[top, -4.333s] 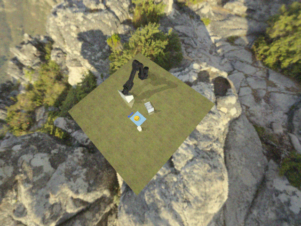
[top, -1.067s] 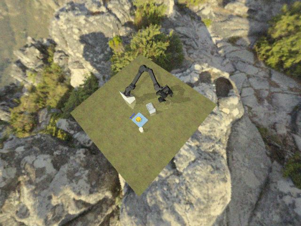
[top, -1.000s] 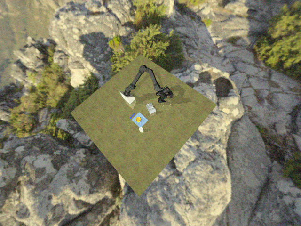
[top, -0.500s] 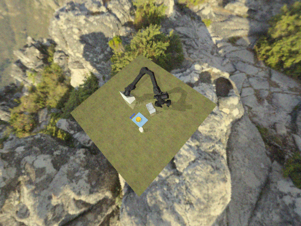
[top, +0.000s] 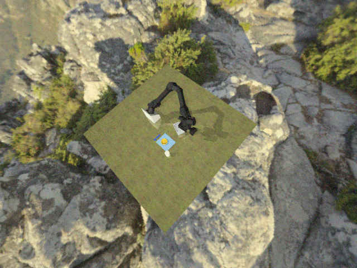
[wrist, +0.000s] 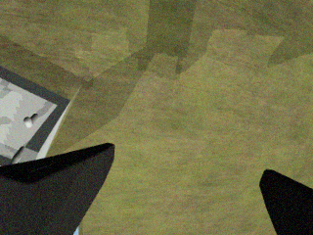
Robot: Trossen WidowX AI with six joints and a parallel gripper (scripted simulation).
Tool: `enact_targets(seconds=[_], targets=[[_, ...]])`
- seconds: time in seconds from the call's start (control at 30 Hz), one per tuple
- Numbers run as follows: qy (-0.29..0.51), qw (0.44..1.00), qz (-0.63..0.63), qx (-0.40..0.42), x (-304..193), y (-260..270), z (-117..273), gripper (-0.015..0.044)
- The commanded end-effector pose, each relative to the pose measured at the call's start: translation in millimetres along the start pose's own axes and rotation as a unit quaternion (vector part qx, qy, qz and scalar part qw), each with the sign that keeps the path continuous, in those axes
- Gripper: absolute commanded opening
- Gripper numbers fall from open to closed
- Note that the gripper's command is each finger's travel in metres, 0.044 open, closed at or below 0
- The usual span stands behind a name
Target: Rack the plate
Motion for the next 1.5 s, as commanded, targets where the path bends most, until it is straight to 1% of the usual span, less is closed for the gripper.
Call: enact_targets(seconds=[0.0, 0.37, 0.7, 1.07, 1.47], targets=[[0.022, 0.998, -0.055, 0.012, -20, -3, 2, 0.04], [0.073, 0.972, -0.221, 0.029, -75, -10, 26, 0.04], [0.109, 0.918, -0.378, 0.049, -124, -8, 52, 0.04], [0.137, 0.827, -0.54, 0.077, -172, 4, 85, 0.04], [0.149, 0.697, -0.692, 0.115, -215, 25, 122, 0.04]])
Point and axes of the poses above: the point midway between the two fingers, 35 mm back from their tips, its own z axis back along the fingers, its own y axis across the jaws, x = y × z, the point moved 7 cm from there along z, back along the fingers, and after that the axes turned 12 degrees about -z, right-handed, at the moved point
